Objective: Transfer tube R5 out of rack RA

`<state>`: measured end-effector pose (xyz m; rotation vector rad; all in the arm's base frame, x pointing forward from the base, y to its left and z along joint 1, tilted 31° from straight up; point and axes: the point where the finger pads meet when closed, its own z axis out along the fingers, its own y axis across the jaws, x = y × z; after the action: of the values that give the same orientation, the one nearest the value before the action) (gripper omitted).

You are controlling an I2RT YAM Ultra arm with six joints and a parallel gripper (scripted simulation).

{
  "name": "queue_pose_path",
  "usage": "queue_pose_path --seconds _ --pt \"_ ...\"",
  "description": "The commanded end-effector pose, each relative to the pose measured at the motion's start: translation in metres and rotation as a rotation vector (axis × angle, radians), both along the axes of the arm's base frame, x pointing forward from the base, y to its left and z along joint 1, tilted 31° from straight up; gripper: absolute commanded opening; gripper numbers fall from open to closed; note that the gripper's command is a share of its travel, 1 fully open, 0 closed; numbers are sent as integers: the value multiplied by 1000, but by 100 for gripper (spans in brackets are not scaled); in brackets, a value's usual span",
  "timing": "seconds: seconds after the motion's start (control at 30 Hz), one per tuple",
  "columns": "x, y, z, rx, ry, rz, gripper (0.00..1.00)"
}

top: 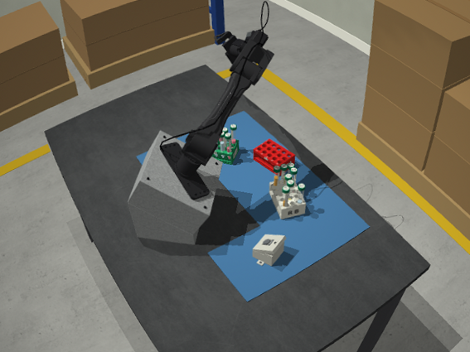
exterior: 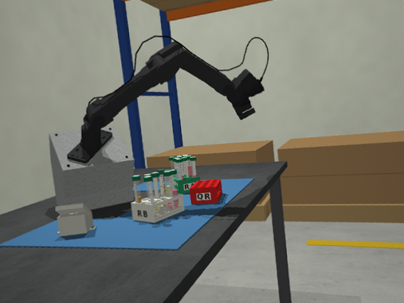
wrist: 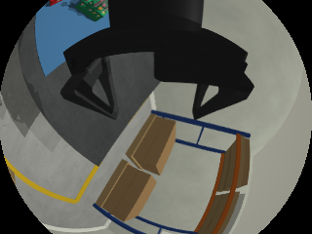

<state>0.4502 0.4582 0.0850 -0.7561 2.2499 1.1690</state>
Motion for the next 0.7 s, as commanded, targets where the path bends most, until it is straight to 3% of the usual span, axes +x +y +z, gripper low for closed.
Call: queue_pose_path --seconds 0.0,0.53,0.57,0.63,0.67 --pt "-2 4 8 11 -14 7 100" --pt "-2 4 8 11 -14 7 100" --pt "-5 -4 9 -23 2 -26 30" --pt "-8 -11 12 -65 1 -71 30" --pt "1 -24 13 -68 1 -92 30"
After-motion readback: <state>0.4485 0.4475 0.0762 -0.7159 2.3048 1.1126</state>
